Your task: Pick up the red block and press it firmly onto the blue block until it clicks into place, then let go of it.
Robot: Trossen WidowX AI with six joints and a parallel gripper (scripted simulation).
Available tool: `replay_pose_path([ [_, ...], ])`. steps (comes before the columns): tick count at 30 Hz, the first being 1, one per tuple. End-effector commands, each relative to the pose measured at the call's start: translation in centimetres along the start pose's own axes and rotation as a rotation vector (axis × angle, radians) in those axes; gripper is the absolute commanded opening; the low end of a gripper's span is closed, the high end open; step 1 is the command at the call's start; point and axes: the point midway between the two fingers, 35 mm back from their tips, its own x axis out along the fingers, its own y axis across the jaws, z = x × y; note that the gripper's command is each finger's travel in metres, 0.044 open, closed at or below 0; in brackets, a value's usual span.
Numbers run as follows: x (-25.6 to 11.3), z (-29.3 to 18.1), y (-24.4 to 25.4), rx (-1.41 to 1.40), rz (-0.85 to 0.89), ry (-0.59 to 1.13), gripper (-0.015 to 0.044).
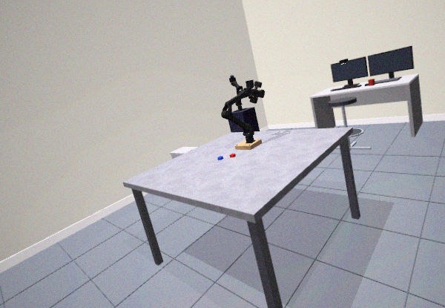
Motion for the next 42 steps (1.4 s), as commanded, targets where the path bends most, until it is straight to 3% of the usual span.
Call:
replay_pose_path([
  [1, 0.0, 0.0, 0.0, 0.000, 0.000, 0.000, 0.0426],
  [4, -0.1, 2.4, 0.4, -0.030, 0.010, -0.089, 0.0440],
  [11, -3.6, 13.2, 1.4, -0.142, -0.003, -0.502, 0.0440],
  [24, -17.9, 26.3, -0.6, -0.118, -0.152, -1.106, 0.0440],
  [33, -30.6, 29.2, -5.9, 0.039, -0.331, -1.435, 0.0440],
  [42, -42.1, 26.1, -14.4, 0.287, -0.594, -1.618, 0.0440],
])
